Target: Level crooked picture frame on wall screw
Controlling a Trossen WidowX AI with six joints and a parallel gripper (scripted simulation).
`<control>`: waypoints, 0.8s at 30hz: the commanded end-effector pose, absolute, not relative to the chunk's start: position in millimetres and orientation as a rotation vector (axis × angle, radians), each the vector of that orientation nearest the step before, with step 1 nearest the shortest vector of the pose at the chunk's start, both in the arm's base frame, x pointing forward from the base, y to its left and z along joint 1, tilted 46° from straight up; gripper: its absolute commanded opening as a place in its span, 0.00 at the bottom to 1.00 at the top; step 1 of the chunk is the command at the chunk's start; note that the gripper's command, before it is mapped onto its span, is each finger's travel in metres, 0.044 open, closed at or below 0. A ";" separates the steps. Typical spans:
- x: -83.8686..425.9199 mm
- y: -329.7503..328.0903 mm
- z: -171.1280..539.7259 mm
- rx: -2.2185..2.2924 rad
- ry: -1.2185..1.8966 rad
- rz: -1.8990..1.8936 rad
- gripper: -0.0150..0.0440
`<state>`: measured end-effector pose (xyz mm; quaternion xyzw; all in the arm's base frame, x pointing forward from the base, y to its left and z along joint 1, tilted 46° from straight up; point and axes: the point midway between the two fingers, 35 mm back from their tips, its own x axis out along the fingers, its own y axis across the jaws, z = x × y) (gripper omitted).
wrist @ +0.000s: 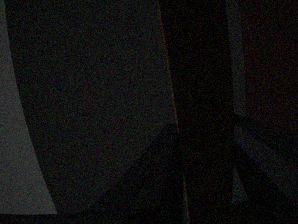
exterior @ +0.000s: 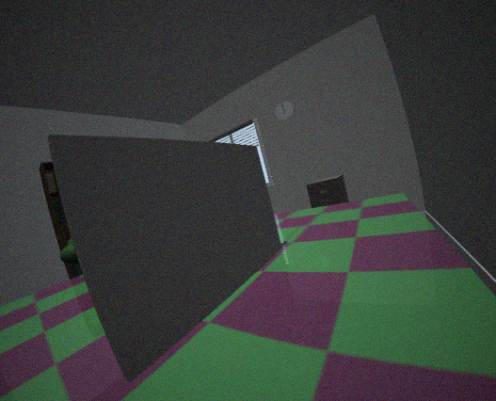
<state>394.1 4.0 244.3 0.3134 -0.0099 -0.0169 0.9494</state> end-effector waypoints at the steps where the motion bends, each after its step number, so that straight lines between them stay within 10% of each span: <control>1: 394.3 6.3 246.6 0.641 -0.025 -0.022 0.25; 24: 394.2 6.1 248.6 0.641 -0.025 -0.022 0.25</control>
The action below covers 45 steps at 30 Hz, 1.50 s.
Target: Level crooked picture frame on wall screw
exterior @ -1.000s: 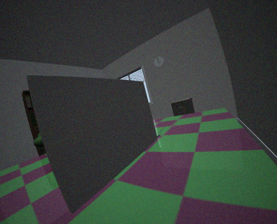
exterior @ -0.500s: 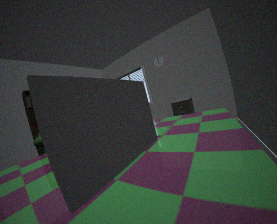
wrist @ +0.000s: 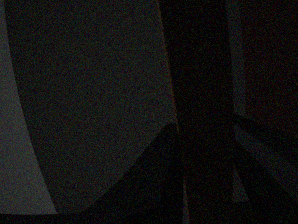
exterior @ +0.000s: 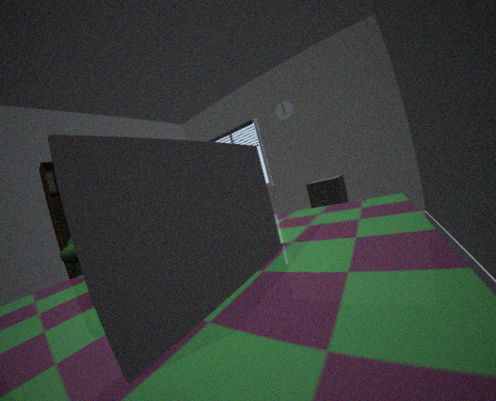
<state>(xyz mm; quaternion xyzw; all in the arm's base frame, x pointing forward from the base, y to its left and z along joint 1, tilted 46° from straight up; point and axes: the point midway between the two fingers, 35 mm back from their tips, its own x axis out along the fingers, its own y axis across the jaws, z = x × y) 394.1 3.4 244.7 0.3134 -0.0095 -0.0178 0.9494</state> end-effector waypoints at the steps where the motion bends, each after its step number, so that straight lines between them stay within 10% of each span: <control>1: 394.2 6.0 248.6 0.641 -0.025 -0.022 0.25; 45: 394.0 2.7 253.2 0.641 -0.025 -0.022 0.25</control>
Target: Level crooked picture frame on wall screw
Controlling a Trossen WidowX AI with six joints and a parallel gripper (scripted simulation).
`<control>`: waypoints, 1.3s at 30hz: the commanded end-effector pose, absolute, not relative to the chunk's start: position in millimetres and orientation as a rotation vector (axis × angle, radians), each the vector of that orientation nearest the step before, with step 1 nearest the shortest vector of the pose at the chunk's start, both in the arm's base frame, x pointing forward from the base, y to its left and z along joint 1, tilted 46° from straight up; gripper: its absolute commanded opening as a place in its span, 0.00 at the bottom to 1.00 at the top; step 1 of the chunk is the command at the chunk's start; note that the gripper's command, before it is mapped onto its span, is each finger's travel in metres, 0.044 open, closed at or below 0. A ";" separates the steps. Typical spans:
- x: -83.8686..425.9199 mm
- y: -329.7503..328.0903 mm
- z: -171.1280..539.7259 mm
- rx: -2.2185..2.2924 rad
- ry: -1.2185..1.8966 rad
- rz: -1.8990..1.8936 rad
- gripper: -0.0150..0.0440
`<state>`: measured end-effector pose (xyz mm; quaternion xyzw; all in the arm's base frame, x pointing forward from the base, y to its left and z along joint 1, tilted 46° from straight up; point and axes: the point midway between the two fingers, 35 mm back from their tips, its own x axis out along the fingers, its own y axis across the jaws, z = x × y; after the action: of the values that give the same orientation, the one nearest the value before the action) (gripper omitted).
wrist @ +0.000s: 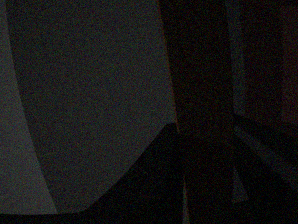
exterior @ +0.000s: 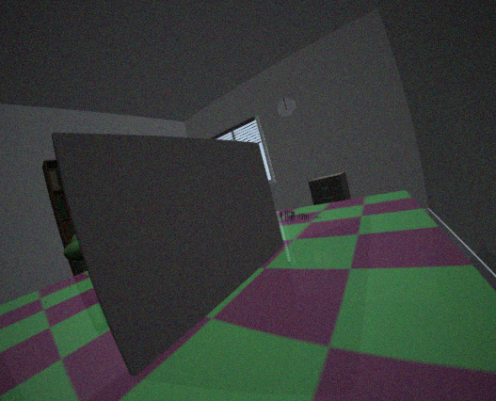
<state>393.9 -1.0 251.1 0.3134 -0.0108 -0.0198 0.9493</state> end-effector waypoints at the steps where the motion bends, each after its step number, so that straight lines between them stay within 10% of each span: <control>1: 394.0 2.9 253.4 0.641 -0.025 -0.022 0.25; 39: 393.9 -4.3 248.5 0.638 -0.025 -0.034 0.25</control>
<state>394.0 -4.3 248.3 0.3134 -0.0121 -0.0163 0.9494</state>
